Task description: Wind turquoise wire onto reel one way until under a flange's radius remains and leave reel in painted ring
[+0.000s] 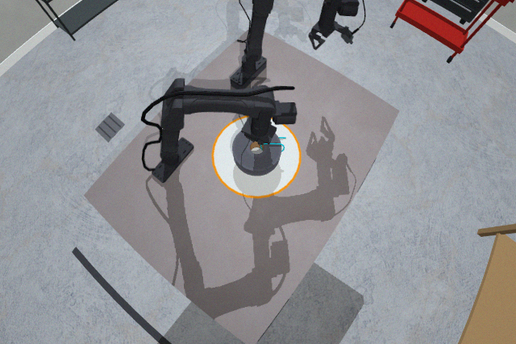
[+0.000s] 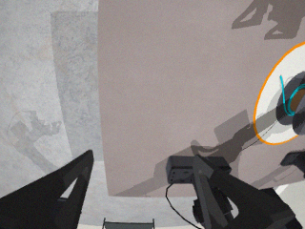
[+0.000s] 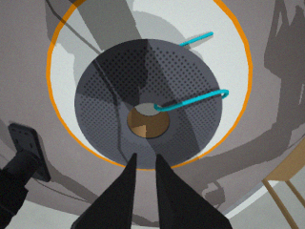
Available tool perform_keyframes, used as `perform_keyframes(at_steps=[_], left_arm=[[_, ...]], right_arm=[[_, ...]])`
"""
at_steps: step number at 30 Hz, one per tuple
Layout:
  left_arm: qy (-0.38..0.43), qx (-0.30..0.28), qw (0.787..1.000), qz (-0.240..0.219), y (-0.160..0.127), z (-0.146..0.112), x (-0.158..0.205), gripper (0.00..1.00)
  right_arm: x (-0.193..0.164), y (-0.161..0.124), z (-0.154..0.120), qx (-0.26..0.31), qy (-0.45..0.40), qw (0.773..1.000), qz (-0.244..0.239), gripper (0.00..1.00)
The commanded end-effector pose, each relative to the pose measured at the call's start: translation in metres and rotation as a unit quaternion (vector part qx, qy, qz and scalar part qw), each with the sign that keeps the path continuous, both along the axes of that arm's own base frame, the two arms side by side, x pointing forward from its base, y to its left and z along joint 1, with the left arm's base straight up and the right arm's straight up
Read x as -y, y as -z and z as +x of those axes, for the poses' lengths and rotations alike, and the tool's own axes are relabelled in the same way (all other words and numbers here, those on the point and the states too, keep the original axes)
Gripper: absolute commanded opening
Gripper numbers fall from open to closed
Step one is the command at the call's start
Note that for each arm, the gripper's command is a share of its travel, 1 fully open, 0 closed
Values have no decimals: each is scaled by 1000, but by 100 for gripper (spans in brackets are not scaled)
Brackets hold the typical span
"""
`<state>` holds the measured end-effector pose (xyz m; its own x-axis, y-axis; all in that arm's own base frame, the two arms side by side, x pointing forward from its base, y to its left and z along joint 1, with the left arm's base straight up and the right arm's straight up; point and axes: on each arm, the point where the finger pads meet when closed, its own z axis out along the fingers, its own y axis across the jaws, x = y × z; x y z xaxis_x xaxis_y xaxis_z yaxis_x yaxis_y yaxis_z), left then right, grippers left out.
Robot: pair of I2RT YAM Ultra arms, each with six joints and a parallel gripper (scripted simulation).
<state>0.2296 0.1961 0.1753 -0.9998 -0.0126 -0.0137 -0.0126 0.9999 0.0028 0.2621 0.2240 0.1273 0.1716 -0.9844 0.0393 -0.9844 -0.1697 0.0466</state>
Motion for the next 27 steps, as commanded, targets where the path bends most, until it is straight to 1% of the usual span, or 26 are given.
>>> perform_keyframes(at_steps=[1, 13, 21, 24, 27], left_arm=[[2, 21, 1000, 22, -18, 6, -1, 100], [2, 21, 1000, 22, -18, 6, -1, 100], [2, 21, 1000, 22, -18, 6, -1, 100], [2, 21, 1000, 22, -18, 6, -1, 100], [2, 21, 1000, 22, -18, 6, -1, 100]], right_arm=[[-11, -11, 8, 20, -2, 1000, 23, 20], [-11, -11, 8, 20, -2, 1000, 23, 0], [-14, -13, 10, 31, 8, 999, 33, 0], [-18, -18, 15, 54, 28, 997, 54, 0], [-25, -28, 23, 89, 61, 990, 89, 0]])
